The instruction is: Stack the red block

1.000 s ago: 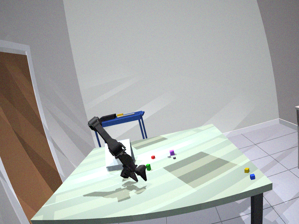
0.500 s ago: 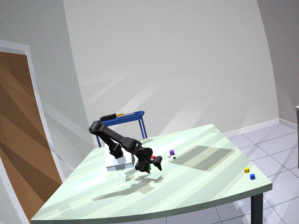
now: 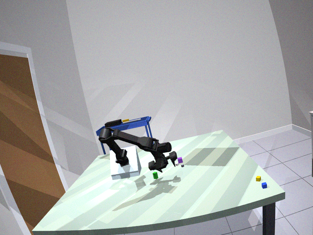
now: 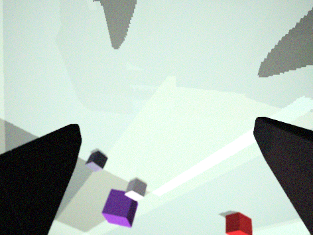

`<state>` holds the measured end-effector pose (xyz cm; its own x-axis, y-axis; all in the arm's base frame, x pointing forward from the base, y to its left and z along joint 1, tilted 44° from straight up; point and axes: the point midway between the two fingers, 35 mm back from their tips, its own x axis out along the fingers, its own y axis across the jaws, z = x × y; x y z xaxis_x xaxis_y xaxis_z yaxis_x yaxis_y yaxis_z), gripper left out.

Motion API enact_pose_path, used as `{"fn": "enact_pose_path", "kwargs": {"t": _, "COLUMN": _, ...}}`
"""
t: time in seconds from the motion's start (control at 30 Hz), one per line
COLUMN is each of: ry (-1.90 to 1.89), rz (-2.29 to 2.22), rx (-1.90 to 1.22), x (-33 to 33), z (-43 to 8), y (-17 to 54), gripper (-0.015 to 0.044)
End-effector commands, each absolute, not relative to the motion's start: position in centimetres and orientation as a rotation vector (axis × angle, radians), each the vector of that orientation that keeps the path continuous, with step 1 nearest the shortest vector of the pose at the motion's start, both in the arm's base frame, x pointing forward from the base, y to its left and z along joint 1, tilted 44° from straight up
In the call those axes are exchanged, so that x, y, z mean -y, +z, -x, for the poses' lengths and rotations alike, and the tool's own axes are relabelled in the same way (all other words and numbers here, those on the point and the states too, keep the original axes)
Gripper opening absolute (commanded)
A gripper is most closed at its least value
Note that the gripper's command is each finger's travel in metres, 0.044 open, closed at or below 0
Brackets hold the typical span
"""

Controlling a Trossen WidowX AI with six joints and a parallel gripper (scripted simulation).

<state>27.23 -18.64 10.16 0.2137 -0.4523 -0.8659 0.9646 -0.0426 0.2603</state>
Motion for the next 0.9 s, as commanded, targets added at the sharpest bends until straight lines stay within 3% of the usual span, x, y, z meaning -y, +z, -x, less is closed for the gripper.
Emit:
{"fn": "enact_pose_path", "kwargs": {"t": 0.0, "ry": -1.281, "rz": -0.957, "rx": -0.751, "x": 16.3, "z": -27.9, "y": 8.2, "gripper": 0.044}}
{"fn": "enact_pose_path", "kwargs": {"t": 0.87, "ry": -1.212, "rz": -0.167, "rx": -1.177, "x": 2.1, "z": -25.4, "y": -1.5, "gripper": 0.044}}
